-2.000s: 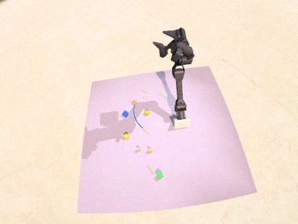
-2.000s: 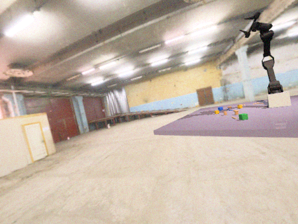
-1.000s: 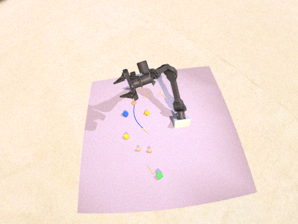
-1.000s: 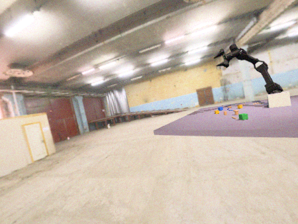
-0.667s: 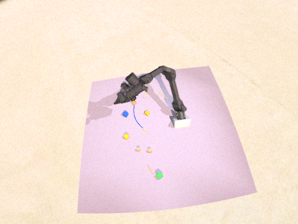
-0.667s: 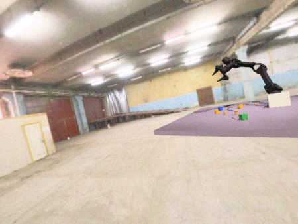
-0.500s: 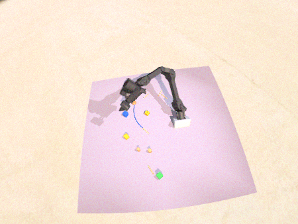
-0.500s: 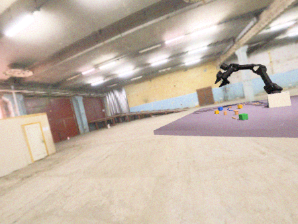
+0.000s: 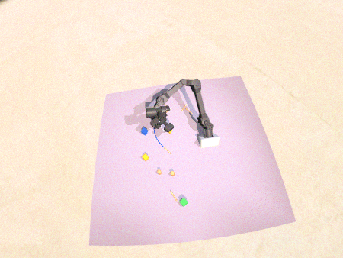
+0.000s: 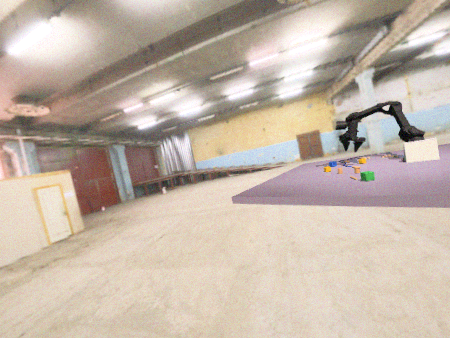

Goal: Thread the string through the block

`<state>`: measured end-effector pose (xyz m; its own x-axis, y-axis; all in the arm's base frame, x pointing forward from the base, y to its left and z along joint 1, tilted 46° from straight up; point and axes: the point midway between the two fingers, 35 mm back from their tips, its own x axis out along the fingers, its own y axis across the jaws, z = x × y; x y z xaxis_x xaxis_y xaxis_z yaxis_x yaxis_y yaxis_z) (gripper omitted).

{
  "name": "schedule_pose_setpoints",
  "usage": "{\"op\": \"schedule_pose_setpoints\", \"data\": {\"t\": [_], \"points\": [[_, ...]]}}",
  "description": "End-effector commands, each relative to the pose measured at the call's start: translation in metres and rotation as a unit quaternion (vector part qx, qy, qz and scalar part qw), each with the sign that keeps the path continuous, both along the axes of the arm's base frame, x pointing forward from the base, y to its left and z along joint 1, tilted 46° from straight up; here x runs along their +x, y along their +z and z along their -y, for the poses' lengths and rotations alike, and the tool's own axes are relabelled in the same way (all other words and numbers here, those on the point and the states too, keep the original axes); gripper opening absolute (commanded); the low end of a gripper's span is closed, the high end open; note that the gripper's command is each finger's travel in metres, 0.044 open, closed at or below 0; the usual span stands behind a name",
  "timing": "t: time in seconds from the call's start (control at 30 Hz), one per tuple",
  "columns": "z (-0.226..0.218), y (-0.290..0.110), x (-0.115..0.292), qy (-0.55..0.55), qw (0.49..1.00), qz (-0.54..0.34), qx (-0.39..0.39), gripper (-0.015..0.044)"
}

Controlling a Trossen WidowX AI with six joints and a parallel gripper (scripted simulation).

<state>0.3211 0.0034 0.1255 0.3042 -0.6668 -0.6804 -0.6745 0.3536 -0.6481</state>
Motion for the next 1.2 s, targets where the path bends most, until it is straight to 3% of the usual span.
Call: {"op": "schedule_pose_setpoints", "data": {"t": [0.0, 0.5, 0.63, 0.77, 0.97, 1.17], "points": [[0.0471, -0.0092, -0.0463, 0.053, 0.976, -0.204, -0.05, 0.044], [0.0482, -0.0093, -0.0476, 0.048, 0.977, -0.204, -0.049, 0.044], [0.0473, -0.0079, -0.0475, -0.064, 0.993, -0.093, -0.018, 0.044], [0.0463, -0.0063, -0.0474, -0.197, 0.979, 0.043, 0.021, 0.044], [0.0448, -0.0037, -0.0473, -0.382, 0.888, 0.243, 0.077, 0.044], [0.0434, -0.0012, -0.0473, -0.533, 0.722, 0.422, 0.126, 0.044]]}}
